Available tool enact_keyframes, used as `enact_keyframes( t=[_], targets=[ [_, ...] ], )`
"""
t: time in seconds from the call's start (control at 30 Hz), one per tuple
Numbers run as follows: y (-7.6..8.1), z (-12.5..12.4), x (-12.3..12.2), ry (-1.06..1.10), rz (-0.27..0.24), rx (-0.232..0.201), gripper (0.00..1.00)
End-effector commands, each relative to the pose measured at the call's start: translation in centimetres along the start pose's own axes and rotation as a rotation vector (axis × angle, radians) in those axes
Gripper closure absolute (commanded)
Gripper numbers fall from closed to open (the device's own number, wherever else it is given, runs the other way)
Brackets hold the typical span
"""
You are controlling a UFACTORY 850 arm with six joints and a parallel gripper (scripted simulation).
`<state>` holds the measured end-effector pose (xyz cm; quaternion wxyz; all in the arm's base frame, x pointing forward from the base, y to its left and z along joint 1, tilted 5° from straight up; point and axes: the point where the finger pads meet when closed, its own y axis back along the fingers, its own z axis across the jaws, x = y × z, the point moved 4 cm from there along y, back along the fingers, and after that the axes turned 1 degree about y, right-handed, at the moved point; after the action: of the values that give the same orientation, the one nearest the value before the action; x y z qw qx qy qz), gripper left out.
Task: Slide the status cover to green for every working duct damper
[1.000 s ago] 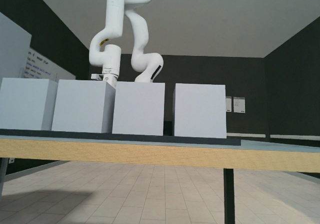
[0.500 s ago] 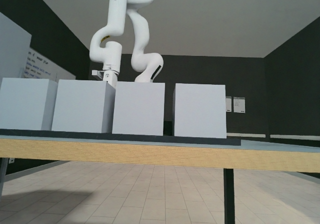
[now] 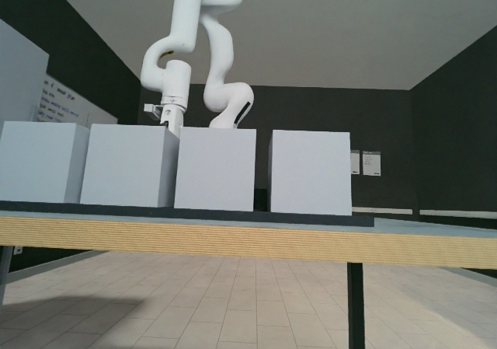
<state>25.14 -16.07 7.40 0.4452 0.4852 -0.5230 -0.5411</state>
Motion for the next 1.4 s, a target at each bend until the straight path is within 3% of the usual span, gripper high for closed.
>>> enact_keyframes(
  t=[0.0,0.67,1.37],
  targets=[
    [0.6,-0.1,0.1,0.000,-0.022,-0.013,0.00],
    [1.9,-0.2,0.2,0.000,-0.022,-0.012,0.00],
    [2.0,-0.2,0.2,0.000,-0.022,-0.013,0.00]
  ],
)
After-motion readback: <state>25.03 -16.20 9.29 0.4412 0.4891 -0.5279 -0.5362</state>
